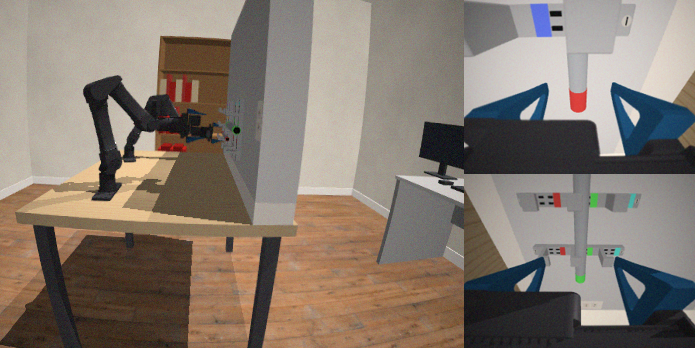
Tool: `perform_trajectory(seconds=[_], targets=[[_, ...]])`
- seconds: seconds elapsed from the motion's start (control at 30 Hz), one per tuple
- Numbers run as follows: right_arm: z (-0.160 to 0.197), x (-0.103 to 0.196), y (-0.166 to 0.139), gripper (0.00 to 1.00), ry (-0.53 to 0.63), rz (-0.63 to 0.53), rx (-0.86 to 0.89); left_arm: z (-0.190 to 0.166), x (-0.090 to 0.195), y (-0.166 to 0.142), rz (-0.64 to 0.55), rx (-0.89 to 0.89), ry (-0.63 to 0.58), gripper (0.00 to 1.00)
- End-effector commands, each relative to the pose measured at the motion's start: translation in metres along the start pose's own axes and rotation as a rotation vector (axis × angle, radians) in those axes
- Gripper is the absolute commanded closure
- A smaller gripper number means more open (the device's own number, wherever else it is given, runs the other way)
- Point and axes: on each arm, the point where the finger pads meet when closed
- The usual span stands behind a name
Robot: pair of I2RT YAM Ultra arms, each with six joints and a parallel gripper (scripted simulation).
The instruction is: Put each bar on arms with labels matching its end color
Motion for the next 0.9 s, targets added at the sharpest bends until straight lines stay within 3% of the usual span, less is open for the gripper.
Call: perform_trajectory(seconds=[0.0, 0.37, 0.87], targets=[[-0.007, 0.0048, 0.0009, 0.0, -0.011, -0.006, -0.015, 0.0173, -0.0059, -0.0018, 0.008, -0.001, 0.032, 0.26], [-0.007, 0.0048, 0.0009, 0.0, -0.011, -0.006, -0.015, 0.0188, -0.0059, -0.002, 0.008, -0.001, 0.032, 1.0], [-0.007, 0.0048, 0.0009, 0.0, -0.011, -0.005, -0.015, 0.0185, -0.0012, -0.0022, 0.009, 0.0, 0.032, 1.0]])
Point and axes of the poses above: on each arm, the point where the finger pads meet when closed, its own x axis back along the fingers, its own z axis across the jaws, y = z × x, and after that the axes turned 12 degrees about -x, right-handed
